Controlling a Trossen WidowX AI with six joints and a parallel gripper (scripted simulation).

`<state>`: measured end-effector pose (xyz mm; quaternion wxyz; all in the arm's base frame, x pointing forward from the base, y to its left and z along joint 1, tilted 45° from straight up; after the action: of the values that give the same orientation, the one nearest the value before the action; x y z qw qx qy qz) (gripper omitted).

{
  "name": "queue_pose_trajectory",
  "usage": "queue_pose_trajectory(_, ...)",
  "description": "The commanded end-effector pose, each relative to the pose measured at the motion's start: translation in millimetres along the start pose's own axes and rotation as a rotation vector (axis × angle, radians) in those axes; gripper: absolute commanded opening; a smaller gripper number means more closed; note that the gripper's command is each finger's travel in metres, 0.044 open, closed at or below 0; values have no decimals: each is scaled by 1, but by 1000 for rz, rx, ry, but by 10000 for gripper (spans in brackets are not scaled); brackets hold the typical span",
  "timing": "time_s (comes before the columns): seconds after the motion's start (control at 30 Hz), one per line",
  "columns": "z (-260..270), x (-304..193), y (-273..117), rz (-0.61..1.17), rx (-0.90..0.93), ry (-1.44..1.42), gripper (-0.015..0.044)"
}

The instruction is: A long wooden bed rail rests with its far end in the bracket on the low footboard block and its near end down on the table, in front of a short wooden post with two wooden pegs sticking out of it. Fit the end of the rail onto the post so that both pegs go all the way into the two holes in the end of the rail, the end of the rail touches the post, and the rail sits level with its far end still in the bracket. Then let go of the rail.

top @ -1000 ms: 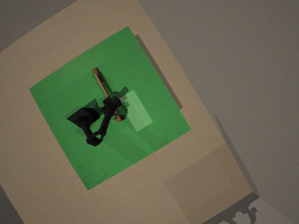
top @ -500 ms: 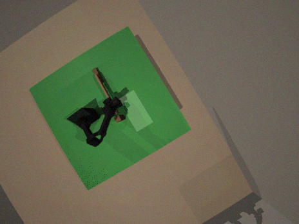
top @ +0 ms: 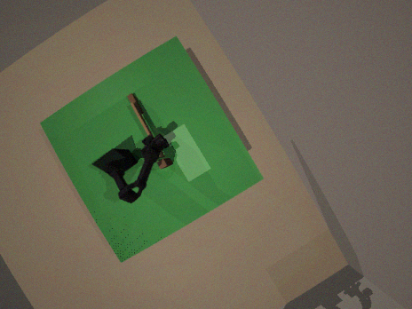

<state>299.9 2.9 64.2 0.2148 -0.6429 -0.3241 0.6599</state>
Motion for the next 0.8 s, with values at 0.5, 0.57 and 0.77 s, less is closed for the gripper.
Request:
queue_pose_trajectory(0.5,0,-7,0,3,-2,-3,0)
queue_pose_trajectory(0.57,1,-8,0,3,-2,-3,0)
queue_pose_trajectory(0.77,1,-9,0,3,-2,-3,0)
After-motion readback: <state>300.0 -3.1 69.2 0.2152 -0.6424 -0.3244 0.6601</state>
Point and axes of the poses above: the point midway between the two fingers, 35 mm back from their tips, its own y axis out along the fingers, its own z axis across the jaws, x = y × z, the point moved 6 cm from there along -y, back along the fingers, and after that the axes turned 4 degrees about -y, right-handed, at the moved point
